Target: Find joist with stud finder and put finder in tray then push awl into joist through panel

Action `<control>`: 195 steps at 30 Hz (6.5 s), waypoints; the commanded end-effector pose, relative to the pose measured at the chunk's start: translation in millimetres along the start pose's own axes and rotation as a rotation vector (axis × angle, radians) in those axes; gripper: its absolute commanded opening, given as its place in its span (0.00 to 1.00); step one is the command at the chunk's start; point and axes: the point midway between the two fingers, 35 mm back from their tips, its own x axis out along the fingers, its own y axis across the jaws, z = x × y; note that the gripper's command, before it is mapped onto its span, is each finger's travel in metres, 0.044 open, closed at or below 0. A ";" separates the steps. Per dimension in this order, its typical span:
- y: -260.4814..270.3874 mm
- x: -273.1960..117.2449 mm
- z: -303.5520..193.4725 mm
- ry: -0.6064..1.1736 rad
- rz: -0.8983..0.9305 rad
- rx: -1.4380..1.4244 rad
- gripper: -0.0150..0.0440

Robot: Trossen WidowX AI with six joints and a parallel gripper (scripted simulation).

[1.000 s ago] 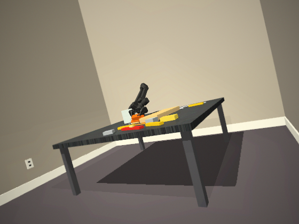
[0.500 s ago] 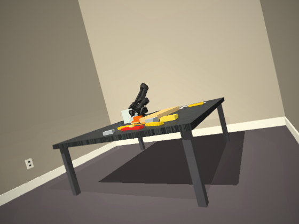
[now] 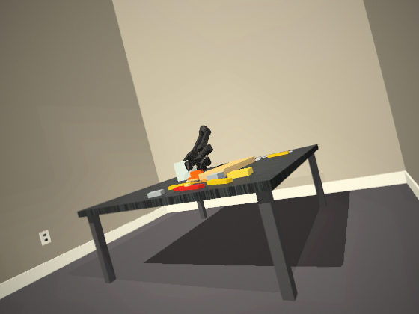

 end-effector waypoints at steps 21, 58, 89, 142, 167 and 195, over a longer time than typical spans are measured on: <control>-2.6 -20.9 -17.9 0.000 0.002 0.003 1.00; 1.4 -8.9 -29.4 -1.078 0.683 1.537 1.00; 0.9 12.0 13.8 -1.080 0.683 1.537 1.00; 0.8 -26.1 -68.7 -1.076 0.683 1.538 0.25; -63.2 -1.4 -110.2 -1.039 0.703 1.599 0.25; -154.7 24.2 -122.0 -1.024 0.731 1.665 0.25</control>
